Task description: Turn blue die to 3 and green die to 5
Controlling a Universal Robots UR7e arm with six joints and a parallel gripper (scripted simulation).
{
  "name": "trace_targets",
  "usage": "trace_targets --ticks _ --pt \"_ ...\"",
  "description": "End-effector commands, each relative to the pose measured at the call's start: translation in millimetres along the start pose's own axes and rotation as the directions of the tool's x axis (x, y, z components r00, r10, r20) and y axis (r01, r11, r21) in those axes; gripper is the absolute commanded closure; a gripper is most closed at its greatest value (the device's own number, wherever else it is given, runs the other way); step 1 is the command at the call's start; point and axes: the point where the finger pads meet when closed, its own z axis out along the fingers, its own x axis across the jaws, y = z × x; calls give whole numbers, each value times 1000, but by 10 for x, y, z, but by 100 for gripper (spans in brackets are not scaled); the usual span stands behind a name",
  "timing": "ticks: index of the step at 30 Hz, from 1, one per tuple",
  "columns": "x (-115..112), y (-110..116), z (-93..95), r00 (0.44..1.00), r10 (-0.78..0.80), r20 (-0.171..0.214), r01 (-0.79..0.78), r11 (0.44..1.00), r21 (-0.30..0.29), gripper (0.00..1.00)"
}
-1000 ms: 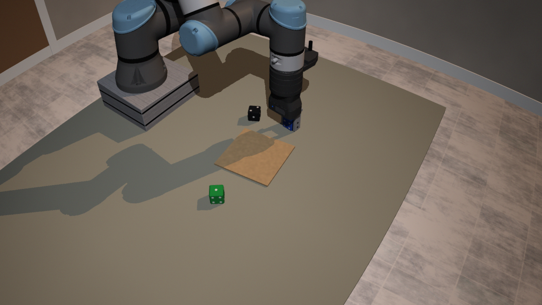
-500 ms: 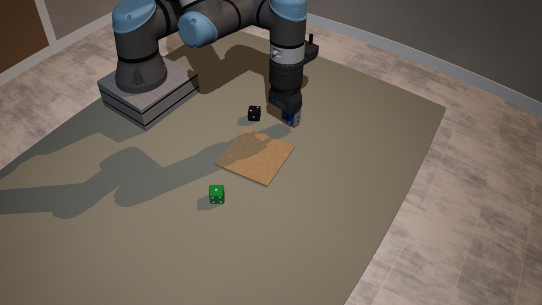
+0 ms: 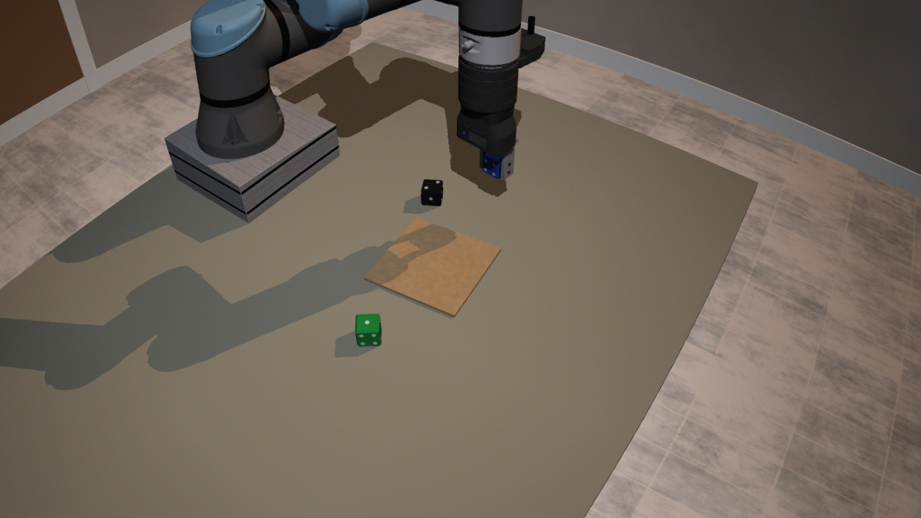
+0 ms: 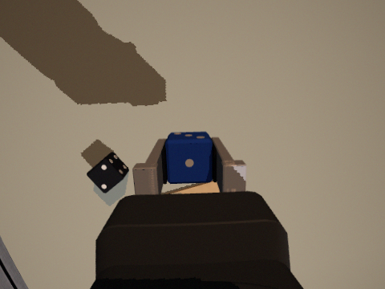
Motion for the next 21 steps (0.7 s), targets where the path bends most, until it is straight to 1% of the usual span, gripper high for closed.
trace_targets --ticks 1,7,21 --pt "-1 0 -124 1000 0 0 0 1000 0 43" --pt "-1 0 -191 1000 0 0 0 1000 0 43" --pt "0 0 -192 1000 2 0 -2 1000 0 43"
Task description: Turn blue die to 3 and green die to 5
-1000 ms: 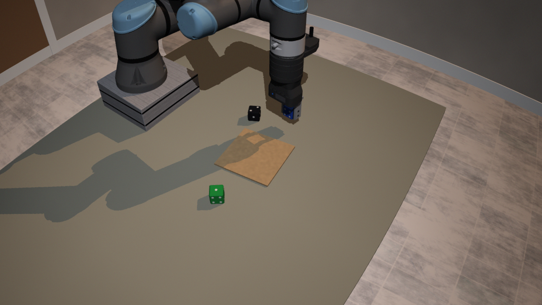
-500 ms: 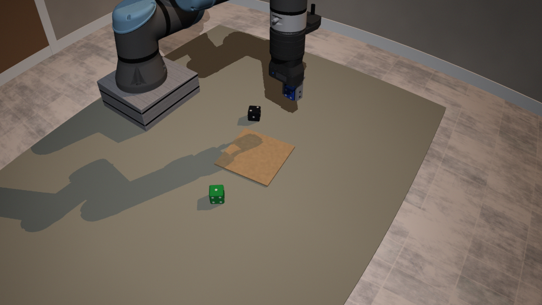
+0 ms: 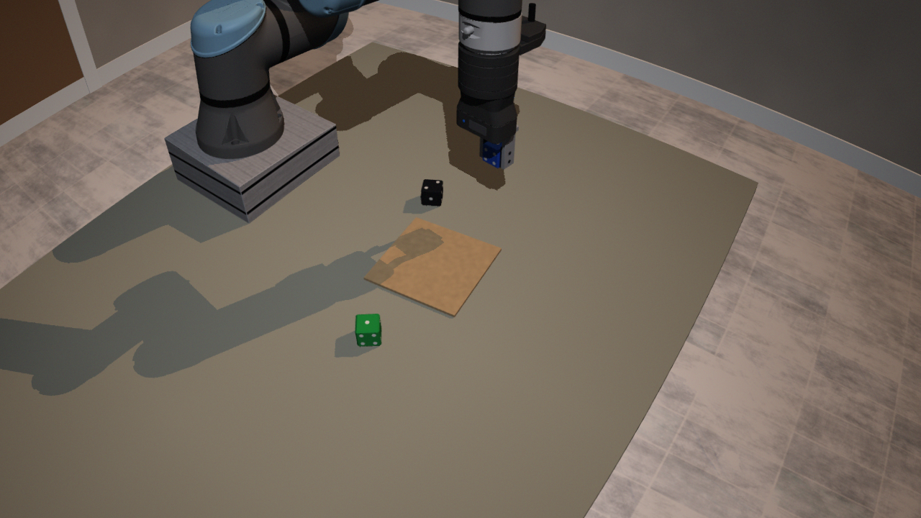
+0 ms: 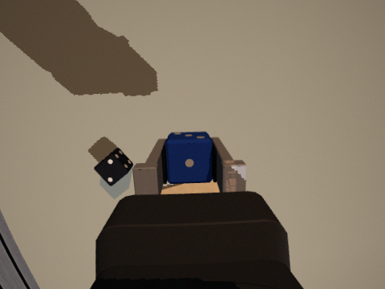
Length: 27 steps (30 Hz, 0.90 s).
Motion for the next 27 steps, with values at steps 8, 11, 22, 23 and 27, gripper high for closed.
trace_targets --ticks 8,11,22,23,27 --pt "11 -6 -1 999 36 -1 -36 999 0 43" --pt "17 -11 1 998 67 -1 -67 998 0 43" --pt "49 -31 13 973 232 -1 -232 973 0 43" --pt "54 -33 14 966 257 -1 -257 966 0 43" --pt "75 -42 22 931 366 -1 -366 931 1 43"
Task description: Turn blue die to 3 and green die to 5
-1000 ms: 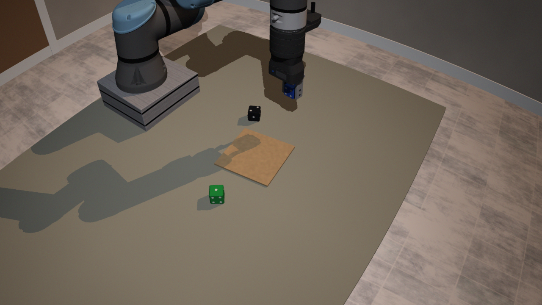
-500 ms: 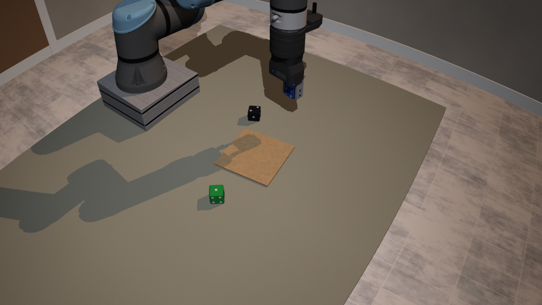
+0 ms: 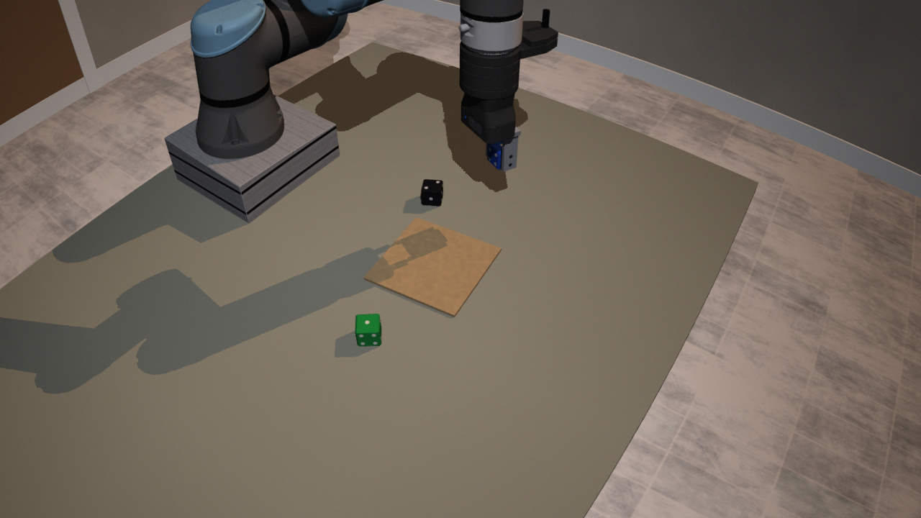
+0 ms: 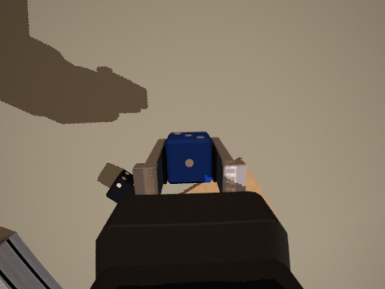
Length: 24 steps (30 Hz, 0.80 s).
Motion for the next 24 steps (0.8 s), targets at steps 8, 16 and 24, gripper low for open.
trace_targets --ticks 8,16,24 --pt "48 -31 17 955 295 -1 -295 955 1 43" --pt "86 -39 39 814 581 -1 -581 814 1 43" --pt "104 -31 54 671 742 0 -742 671 1 43"
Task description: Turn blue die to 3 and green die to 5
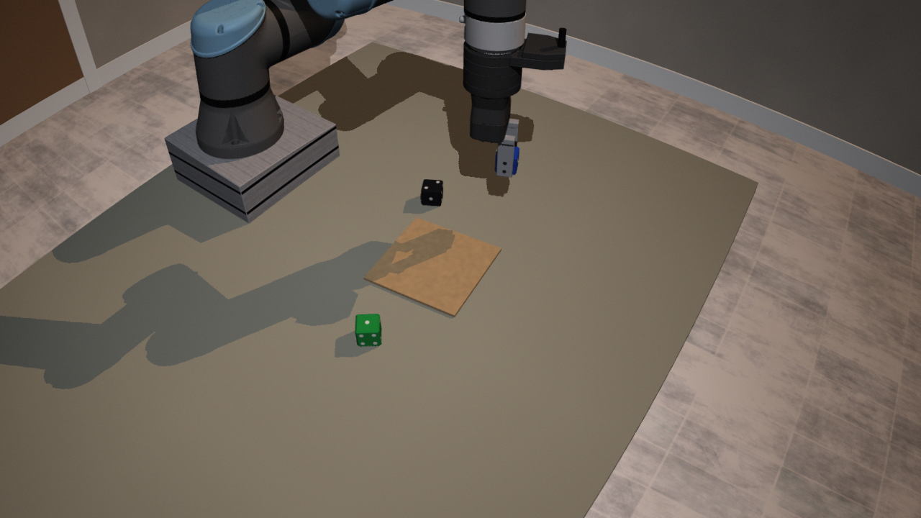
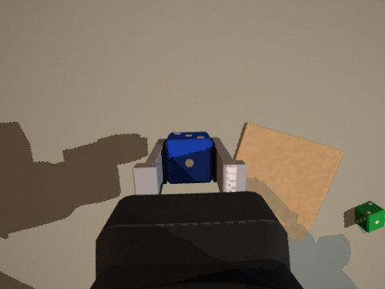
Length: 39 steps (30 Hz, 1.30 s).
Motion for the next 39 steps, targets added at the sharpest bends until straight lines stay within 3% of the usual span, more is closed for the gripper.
trace_targets --ticks 1,6,13,15,30,32,39 --pt "14 -6 5 990 144 0 -144 990 1 43" --pt "27 -1 17 951 308 0 -308 951 1 43" --pt "43 22 36 832 555 0 -555 832 1 43" --pt "43 22 36 832 555 0 -555 832 1 43" --pt "45 87 65 536 844 1 -844 536 1 43" --pt "45 87 65 536 844 1 -844 536 1 43" --pt "41 105 72 456 890 1 -890 456 1 43"
